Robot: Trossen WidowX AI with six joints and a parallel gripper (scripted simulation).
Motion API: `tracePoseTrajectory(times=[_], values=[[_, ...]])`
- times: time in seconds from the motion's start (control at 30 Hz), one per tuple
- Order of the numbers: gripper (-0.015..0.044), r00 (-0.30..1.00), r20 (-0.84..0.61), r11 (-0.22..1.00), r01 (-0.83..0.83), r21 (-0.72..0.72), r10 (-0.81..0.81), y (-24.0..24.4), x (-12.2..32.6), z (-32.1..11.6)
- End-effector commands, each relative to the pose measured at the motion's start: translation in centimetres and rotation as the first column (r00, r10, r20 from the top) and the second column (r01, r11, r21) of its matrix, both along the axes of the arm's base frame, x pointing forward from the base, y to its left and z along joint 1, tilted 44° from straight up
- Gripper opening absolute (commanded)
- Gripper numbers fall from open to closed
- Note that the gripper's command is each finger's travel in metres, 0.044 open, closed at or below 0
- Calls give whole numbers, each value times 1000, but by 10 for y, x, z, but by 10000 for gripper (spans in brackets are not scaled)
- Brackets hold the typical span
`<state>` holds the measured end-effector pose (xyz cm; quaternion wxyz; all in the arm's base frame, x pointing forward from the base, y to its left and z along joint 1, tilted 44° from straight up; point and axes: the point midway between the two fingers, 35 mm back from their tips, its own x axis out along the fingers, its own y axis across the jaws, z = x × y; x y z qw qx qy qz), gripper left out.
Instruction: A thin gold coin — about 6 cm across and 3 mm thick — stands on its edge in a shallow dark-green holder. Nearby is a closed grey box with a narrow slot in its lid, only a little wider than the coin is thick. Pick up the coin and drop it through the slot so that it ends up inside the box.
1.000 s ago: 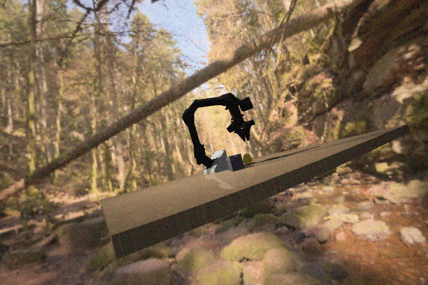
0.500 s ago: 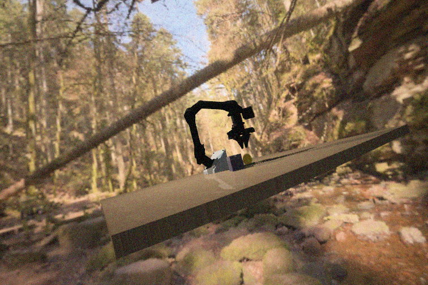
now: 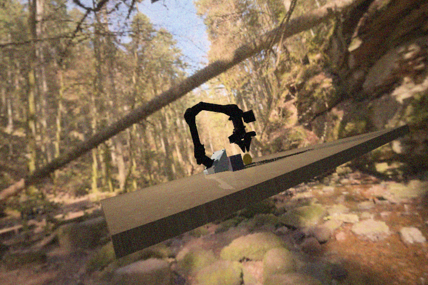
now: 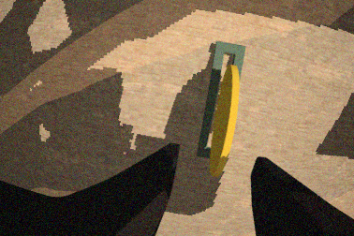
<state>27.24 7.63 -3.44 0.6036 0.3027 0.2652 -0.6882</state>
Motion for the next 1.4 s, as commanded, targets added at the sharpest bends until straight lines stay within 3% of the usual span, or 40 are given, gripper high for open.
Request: tracePoseTrajectory(times=[0.0,1.2,1.37], values=[[161,1000,-11,1000,-5,-7,5,-6,-3,-6],[161,1000,-11,1000,-4,-11,4,-44,-10,-44],[29,1000,-11,1000,-4,-11,4,-44,-10,-44]])
